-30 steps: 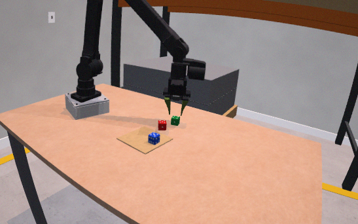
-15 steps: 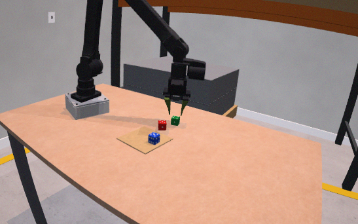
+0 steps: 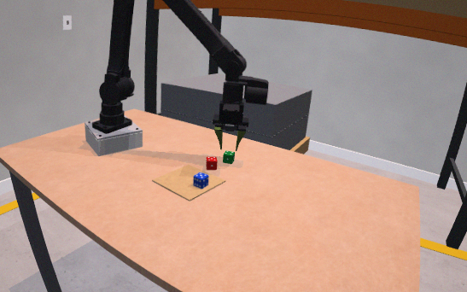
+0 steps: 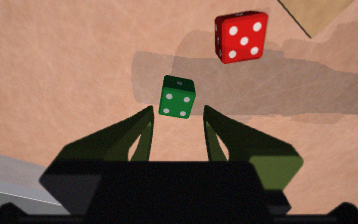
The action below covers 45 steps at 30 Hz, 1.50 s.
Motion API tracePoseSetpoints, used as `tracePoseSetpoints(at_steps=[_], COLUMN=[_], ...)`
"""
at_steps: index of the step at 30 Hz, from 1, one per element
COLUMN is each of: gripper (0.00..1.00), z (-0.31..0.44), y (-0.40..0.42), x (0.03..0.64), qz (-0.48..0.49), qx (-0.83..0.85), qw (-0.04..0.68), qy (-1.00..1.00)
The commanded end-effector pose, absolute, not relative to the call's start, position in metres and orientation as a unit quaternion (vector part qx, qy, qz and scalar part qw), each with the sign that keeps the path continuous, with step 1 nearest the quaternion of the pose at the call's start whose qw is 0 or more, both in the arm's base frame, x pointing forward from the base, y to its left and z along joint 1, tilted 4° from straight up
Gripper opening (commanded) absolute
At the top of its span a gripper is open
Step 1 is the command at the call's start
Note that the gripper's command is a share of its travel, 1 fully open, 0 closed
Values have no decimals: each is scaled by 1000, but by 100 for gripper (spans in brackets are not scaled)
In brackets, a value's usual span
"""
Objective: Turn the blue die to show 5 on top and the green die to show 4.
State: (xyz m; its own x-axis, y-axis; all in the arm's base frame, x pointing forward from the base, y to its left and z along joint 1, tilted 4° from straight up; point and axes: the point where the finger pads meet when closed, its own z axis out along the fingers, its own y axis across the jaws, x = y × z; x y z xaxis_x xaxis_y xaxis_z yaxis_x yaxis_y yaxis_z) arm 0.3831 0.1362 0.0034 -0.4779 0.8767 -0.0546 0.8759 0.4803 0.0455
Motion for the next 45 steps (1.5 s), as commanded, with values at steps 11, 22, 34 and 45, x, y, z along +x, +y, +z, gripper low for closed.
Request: tracePoseSetpoints(at_steps=[11, 22, 34, 45], gripper=[45, 45, 45, 45], z=[11, 2, -27, -35], y=[138, 135, 131, 132], x=[408, 399, 391, 395], qz=[23, 15, 8, 10], qx=[513, 512, 511, 511], qw=[52, 46, 39, 41], qy=[857, 857, 859, 858])
